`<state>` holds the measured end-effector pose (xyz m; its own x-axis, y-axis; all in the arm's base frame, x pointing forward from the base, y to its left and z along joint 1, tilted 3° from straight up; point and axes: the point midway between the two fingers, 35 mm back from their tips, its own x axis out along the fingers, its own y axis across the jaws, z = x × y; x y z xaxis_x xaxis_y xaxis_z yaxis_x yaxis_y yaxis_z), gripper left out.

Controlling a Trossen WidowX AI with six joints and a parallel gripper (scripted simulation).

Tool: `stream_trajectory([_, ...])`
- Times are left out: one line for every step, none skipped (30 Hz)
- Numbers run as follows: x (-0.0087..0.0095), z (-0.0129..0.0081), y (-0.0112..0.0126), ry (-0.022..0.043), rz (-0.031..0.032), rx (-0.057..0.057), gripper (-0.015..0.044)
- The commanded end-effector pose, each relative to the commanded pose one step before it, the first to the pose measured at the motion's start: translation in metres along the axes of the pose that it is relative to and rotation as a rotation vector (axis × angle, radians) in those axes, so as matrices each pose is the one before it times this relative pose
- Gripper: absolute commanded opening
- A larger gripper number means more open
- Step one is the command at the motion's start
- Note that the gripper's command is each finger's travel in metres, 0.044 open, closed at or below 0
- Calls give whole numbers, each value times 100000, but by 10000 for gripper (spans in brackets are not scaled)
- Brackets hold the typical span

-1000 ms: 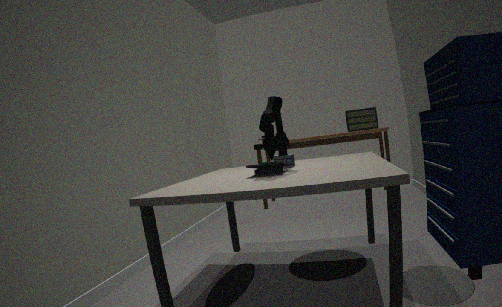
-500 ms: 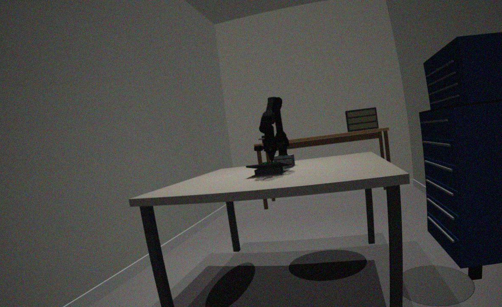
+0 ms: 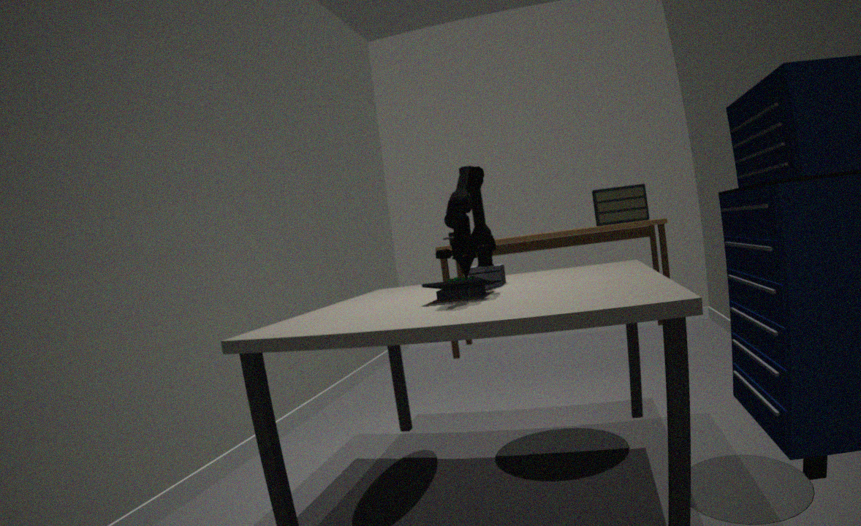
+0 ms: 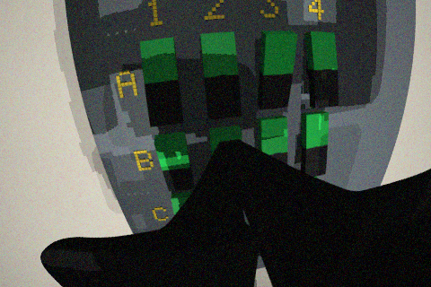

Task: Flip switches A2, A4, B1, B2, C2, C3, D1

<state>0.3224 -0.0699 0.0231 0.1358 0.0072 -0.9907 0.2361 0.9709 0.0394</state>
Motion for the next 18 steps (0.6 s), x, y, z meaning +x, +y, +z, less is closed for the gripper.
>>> stream_trajectory([81,20,43,-102,258,-323,0])
stream_trajectory([13,0,0,0,0,0,0])
stream_trajectory([13,0,0,0,0,0,0])
stream_trajectory([13,0,0,0,0,0,0])
stream_trajectory([13,0,0,0,0,0,0])
stream_trajectory([13,0,0,0,0,0,0])
stream_trajectory([13,0,0,0,0,0,0])
stream_trajectory([13,0,0,0,0,0,0])
stream_trajectory([13,0,0,0,0,0,0])
stream_trajectory([13,0,0,0,0,0,0])
stream_trajectory([13,0,0,0,0,0,0])
stream_trajectory([13,0,0,0,0,0,0])
stream_trajectory([13,0,0,0,0,0,0])
stream_trajectory([13,0,0,0,0,0,0])
stream_trajectory([13,0,0,0,0,0,0])
stream_trajectory([13,0,0,0,0,0,0])
stream_trajectory([13,0,0,0,0,0,0])
stream_trajectory([13,0,0,0,0,0,0])
